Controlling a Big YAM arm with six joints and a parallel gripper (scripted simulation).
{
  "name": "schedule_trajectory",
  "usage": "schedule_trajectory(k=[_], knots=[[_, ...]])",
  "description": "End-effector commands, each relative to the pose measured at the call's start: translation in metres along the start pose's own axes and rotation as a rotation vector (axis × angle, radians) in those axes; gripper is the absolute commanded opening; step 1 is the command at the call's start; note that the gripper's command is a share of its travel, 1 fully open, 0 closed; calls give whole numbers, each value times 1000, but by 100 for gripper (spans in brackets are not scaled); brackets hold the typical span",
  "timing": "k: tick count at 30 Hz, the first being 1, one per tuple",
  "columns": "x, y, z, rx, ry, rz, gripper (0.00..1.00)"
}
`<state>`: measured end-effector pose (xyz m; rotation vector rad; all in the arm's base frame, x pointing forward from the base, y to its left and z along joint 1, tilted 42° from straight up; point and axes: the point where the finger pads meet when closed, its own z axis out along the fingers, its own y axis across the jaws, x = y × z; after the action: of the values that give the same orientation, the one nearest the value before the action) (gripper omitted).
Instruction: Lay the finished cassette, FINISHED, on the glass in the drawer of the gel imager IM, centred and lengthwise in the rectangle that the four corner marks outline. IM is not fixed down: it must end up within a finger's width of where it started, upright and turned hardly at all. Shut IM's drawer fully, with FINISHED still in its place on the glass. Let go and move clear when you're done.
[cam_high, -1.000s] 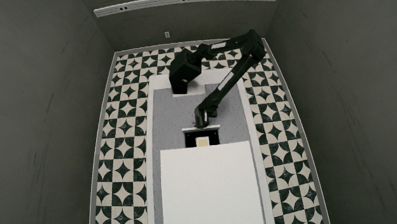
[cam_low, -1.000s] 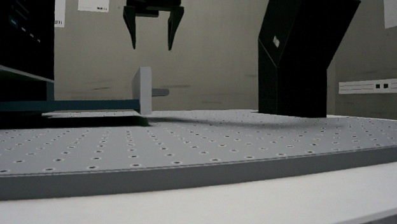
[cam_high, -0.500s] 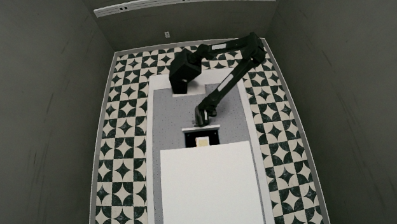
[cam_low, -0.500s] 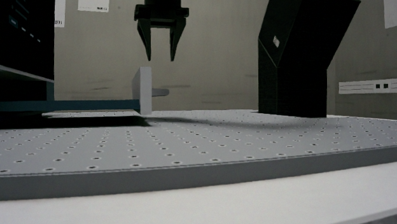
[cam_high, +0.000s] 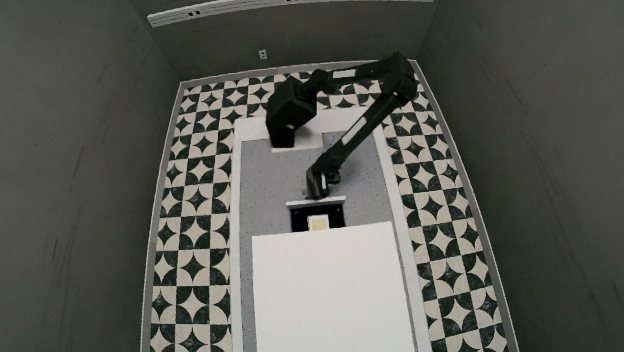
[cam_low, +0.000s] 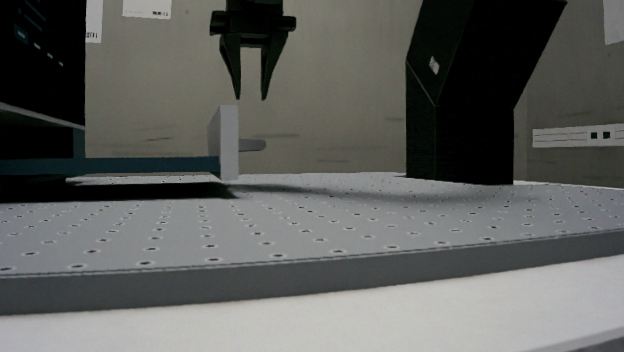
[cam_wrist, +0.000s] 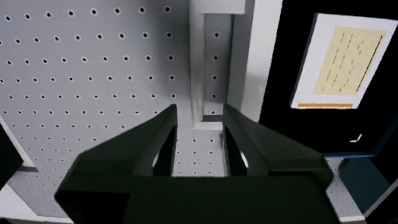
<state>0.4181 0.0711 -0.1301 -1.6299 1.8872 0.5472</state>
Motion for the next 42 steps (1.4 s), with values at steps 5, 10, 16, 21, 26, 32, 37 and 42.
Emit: schedule_trajectory(k=[5, 10, 16, 21, 26, 32, 37, 42], knots=[[-3, -3, 19, -5, 0, -4, 31], [-3, -2, 24, -6, 0, -3, 31], [-3, -1, 32, -7, 0, -2, 31], [-3, -1, 39, -7, 0, -2, 31], [-3, 0, 43, -8, 0, -2, 31], [-3, 0, 51, -8, 0, -1, 31], [-3, 1, 58, -9, 0, 0, 31], [-3, 1, 62, -9, 0, 0, 31]])
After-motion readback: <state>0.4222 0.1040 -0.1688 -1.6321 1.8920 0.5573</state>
